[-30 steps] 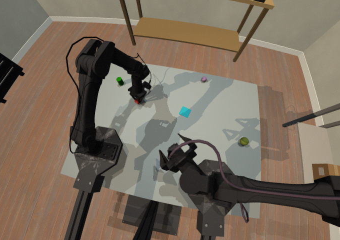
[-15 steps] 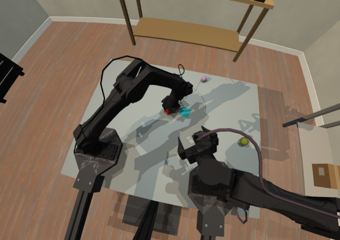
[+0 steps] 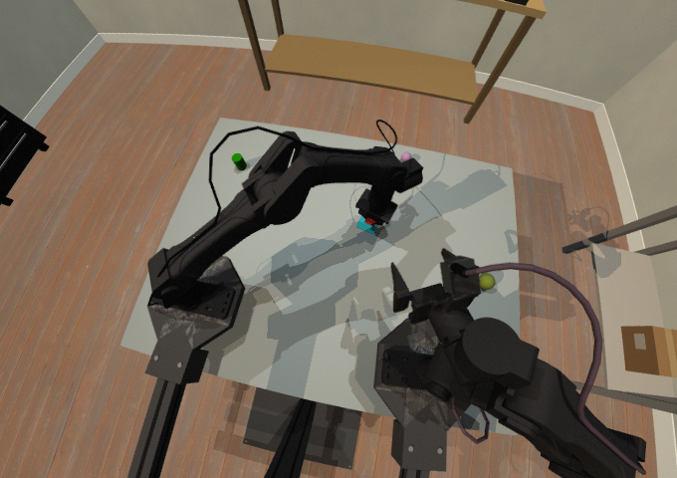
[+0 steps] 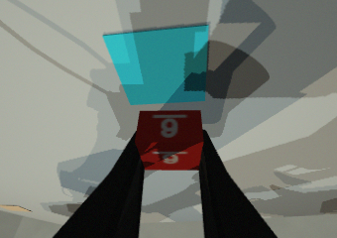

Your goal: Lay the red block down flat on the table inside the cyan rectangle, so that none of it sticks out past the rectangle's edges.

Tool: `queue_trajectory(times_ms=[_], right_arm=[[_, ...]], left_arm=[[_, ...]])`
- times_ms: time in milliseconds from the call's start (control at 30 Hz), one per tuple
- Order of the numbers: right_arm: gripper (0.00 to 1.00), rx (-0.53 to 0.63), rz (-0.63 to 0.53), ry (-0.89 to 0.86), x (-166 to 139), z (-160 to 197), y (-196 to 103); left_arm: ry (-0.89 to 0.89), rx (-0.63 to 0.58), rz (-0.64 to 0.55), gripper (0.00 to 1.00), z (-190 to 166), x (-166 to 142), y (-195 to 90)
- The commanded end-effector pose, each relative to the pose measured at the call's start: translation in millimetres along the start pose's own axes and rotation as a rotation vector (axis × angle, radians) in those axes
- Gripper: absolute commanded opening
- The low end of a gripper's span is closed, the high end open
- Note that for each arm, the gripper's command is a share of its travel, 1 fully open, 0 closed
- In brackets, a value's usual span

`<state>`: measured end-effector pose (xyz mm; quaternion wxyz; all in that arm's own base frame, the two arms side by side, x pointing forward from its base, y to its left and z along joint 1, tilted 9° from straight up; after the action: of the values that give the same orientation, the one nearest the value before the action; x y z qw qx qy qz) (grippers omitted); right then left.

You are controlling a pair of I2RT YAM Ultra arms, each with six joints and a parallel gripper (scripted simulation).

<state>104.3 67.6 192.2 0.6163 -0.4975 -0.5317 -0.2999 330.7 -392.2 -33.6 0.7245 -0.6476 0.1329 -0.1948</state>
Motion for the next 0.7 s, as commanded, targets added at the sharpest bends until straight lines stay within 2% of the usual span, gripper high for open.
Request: queue_trajectory(times_ms=[0, 433, 500, 567, 667], right_arm=[[1.0, 0.013, 0.003, 0.006, 3, -3, -8], [1.0, 0.013, 0.003, 0.006, 1, -2, -6], [1.0, 0.013, 0.003, 0.006, 1, -2, -6], [1.0, 0.013, 0.003, 0.006, 1, -2, -6], [1.0, 0.013, 0.003, 0.006, 1, -2, -6]], left_arm=[[-0.076, -0.033, -0.047, 0.27, 5, 14, -16], [-0.065, -0.013, -0.02, 0.27, 7, 7, -12], [-0.067, -0.014, -0.029, 0.27, 4, 8, -25], [-0.067, -0.014, -0.029, 0.27, 4, 8, -25], [-0.066, -0.012, -0.024, 0.27, 6, 8, -14]])
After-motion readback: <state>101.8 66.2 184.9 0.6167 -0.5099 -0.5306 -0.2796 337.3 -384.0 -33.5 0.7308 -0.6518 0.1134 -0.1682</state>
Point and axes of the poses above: on each arm, the point where the finger pads meet when closed, its own y axis out along the fingers, its own z axis across the jaws, x = y × z, the point moved 8 cm from there along -y, back along the fingers, and after that the axes turned 6 degrees about y, right-handed, at the moved point
